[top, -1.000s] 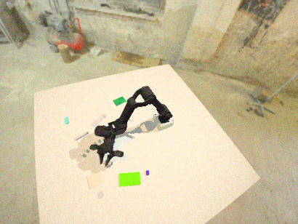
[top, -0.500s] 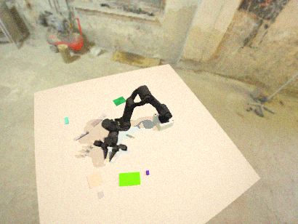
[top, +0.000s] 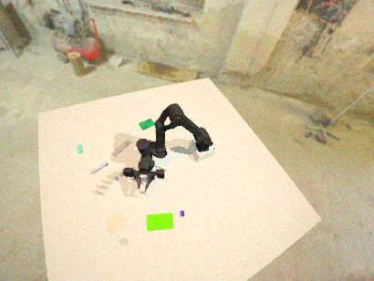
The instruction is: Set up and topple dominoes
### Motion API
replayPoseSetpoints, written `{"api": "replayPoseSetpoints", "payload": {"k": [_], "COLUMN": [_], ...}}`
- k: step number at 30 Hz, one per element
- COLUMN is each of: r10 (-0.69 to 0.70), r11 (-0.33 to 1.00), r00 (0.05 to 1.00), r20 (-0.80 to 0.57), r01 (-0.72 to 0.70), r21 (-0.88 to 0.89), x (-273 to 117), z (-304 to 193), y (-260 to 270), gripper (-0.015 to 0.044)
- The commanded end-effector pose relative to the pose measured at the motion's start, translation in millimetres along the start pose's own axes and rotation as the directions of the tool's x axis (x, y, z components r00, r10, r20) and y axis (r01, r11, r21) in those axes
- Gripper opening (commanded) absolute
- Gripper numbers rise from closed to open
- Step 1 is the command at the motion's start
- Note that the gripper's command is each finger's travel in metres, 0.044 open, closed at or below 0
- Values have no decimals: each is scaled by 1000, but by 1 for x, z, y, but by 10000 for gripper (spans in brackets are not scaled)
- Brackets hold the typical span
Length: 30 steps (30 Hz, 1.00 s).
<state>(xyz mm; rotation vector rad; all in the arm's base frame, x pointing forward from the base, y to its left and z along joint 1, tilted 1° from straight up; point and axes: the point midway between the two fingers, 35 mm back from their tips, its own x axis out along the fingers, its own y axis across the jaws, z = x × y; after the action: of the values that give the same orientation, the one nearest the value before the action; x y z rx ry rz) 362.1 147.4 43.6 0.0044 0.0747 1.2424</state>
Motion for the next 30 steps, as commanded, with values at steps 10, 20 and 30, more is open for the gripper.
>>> {"api": "replayPoseSetpoints", "payload": {"k": [10,20,30], "r10": [51,51,55], "r11": [998,998,998], "r00": [998,998,998], "r20": [31,31,11], "r01": [-50,-50,-55], "r21": [-24,-24,-25], "x": [-13,-13,-10], "z": [2,2,-30], "y": [20,20,16], "gripper": [107,107,107]}}
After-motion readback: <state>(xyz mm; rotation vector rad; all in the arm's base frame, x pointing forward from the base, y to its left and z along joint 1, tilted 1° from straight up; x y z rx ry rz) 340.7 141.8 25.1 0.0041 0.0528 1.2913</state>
